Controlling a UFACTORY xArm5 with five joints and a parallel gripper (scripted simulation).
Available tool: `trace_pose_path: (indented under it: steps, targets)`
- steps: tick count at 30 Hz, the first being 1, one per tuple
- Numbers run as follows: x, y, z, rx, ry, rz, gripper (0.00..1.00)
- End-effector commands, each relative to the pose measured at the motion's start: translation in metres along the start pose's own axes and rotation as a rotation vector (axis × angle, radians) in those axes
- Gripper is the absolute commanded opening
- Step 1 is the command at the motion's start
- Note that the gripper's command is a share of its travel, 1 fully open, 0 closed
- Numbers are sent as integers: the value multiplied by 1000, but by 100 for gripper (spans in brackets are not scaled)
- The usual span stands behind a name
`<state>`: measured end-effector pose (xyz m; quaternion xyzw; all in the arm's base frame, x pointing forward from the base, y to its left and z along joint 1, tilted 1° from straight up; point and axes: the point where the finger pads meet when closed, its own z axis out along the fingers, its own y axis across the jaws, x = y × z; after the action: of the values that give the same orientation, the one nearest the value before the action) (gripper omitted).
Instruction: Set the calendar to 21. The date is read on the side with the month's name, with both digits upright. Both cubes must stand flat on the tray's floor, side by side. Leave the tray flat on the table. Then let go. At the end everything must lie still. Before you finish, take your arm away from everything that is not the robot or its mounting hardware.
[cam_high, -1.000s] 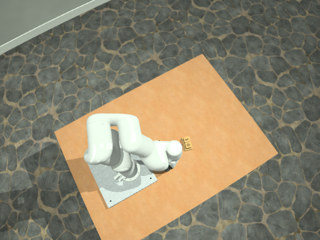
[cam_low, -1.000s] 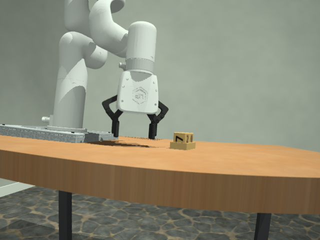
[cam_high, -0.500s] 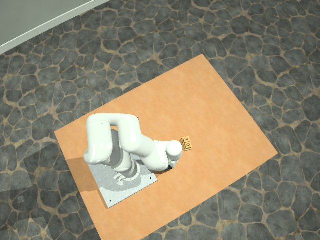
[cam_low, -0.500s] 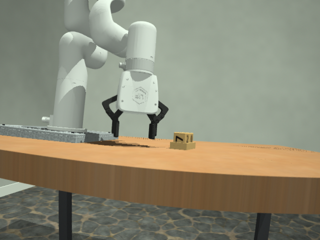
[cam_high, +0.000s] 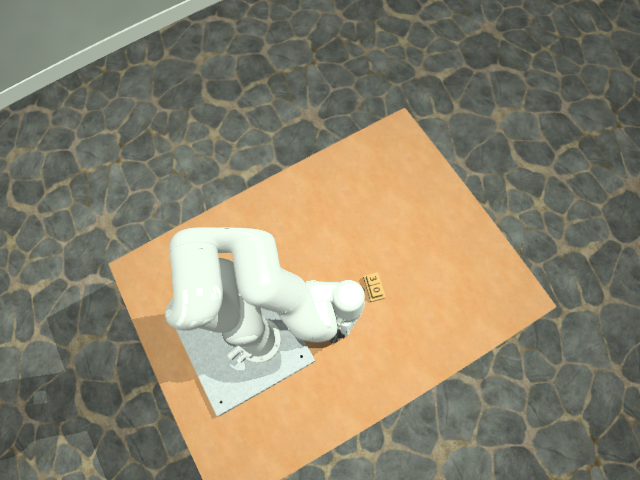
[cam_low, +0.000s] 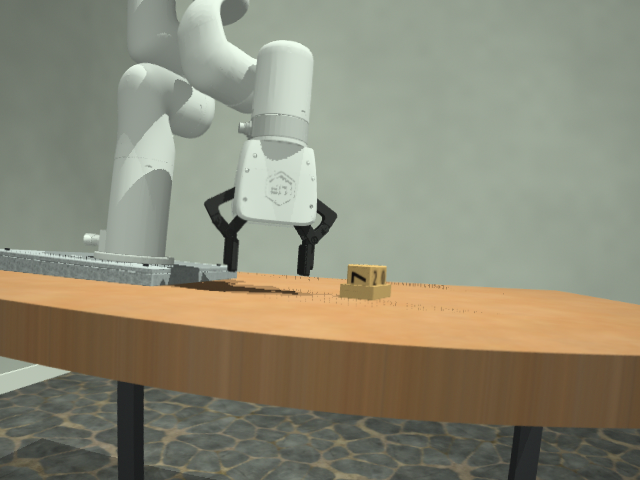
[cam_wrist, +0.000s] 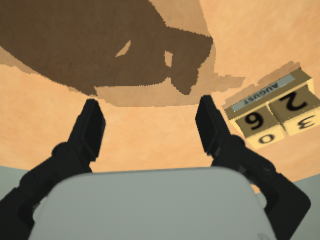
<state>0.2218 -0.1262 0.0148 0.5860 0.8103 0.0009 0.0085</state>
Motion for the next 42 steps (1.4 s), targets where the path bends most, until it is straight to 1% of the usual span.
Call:
trace_pose_path:
  steps: [1,3,7,11,15,18,20,24,28,35,42]
  targets:
    - [-1,1,-13,-3,-3,0,100]
    - [-1,1,-13,-3,-3,0,100]
    - [-1,1,-26,-3,-3,0,100]
    - [-1,1,-33,-3,-3,0,100]
    - [-1,2,-33,-3,-3,0,100]
    - [-2,12,-35,-3,-2,0,100]
    - [-2,12,-35,-3,-2,0,100]
    - [-3,25,-37,-4,-2,0,100]
    - [-3,27,-37,-4,-2,0,100]
    - [-6,51,-39,-5,-2,0,100]
    - [-6,55,-40,-5,-2,0,100]
